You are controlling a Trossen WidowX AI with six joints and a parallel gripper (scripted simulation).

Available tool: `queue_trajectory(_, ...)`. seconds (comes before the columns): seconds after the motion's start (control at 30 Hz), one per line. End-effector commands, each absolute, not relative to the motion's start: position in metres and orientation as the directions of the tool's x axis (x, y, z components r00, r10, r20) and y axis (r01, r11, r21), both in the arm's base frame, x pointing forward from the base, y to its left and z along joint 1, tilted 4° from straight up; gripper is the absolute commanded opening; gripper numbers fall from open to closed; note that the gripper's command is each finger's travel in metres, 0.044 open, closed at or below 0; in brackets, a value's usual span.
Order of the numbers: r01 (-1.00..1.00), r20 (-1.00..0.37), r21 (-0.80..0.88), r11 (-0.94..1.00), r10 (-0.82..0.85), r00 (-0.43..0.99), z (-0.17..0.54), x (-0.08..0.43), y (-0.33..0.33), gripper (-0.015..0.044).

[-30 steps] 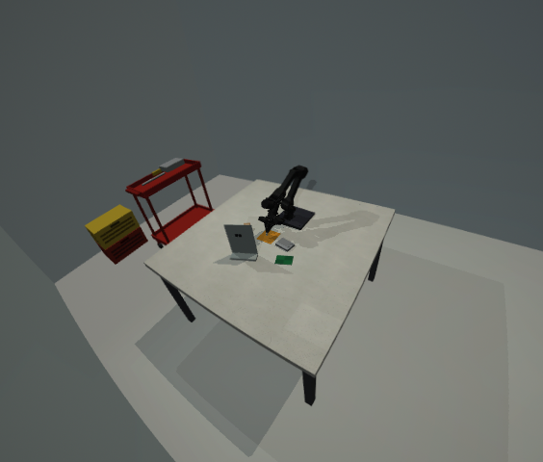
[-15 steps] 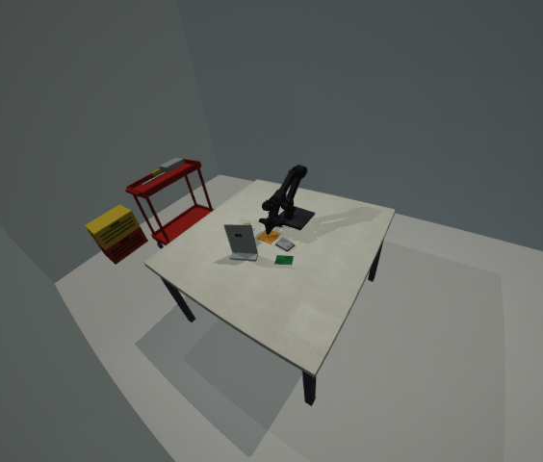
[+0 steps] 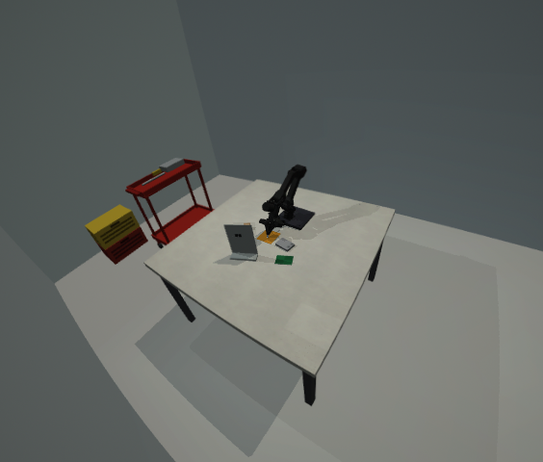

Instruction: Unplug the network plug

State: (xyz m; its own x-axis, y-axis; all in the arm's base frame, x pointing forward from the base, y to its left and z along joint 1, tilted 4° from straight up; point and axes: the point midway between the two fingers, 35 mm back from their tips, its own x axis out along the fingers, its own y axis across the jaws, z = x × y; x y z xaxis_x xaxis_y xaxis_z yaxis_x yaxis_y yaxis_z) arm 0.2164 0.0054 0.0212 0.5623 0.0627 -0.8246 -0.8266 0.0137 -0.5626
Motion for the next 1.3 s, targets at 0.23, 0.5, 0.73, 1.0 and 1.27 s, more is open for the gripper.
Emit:
queue_trajectory(0.23,-0.827,-0.825,-0.563,0.014,0.063,0.562,0.021,0.216,0.005,0.0156)
queue_trajectory(0.5,-0.827,-0.825,-0.562,0.014,0.063,0.562,0.024,0.215,0.005,0.0156)
queue_trajectory(0.73,-0.827,-0.825,-0.562,0.014,0.062,0.562,0.028,0.212,0.004,0.0156)
queue_trajectory(1.0,-0.828,-0.826,-0.561,0.015,0.060,0.561,0.033,0.209,0.003,0.0156)
queue_trajectory(1.27,-0.828,-0.826,-0.561,0.016,0.059,0.560,0.038,0.205,0.002,0.0156)
